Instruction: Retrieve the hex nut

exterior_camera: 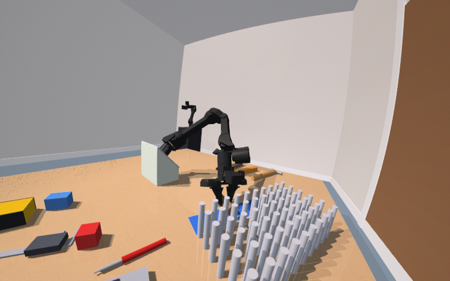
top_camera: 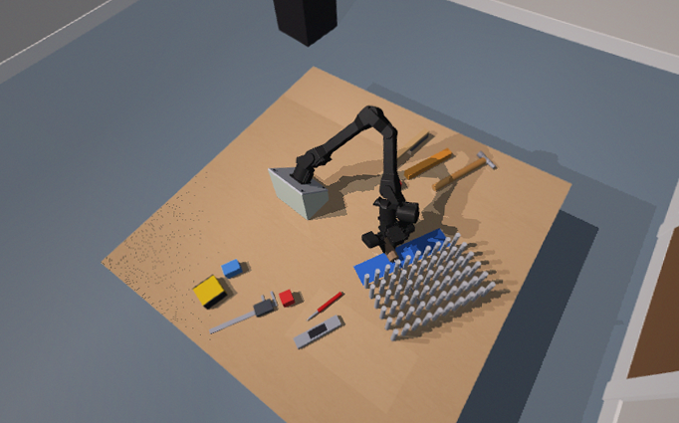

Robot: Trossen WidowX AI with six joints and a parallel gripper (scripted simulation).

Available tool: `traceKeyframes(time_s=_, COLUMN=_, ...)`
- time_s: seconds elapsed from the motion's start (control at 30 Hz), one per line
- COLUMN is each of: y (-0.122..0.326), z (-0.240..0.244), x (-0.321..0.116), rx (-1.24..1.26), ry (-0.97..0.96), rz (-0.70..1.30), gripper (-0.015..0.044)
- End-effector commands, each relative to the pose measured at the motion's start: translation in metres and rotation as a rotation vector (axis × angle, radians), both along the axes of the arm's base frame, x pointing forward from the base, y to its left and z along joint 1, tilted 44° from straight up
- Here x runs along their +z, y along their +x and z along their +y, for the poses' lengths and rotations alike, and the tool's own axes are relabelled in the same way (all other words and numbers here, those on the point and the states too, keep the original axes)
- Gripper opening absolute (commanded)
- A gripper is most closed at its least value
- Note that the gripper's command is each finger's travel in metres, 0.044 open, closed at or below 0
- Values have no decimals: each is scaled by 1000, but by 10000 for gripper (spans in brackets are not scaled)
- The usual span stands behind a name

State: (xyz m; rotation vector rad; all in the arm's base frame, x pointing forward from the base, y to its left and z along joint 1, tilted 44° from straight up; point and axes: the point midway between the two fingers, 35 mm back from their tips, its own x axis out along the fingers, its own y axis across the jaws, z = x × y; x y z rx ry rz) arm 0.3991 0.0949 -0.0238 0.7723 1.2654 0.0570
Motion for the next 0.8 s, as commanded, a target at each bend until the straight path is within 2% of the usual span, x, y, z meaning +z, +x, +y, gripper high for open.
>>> traceKeyframes(time_s=0.0, y=-1, z=0, x=0, rx=-6, ry=0, rz=2, gripper=0)
traceKeyframes(time_s=0.77, y=-14, z=4, x=4, rx=-6, ry=1, rz=2, gripper=0)
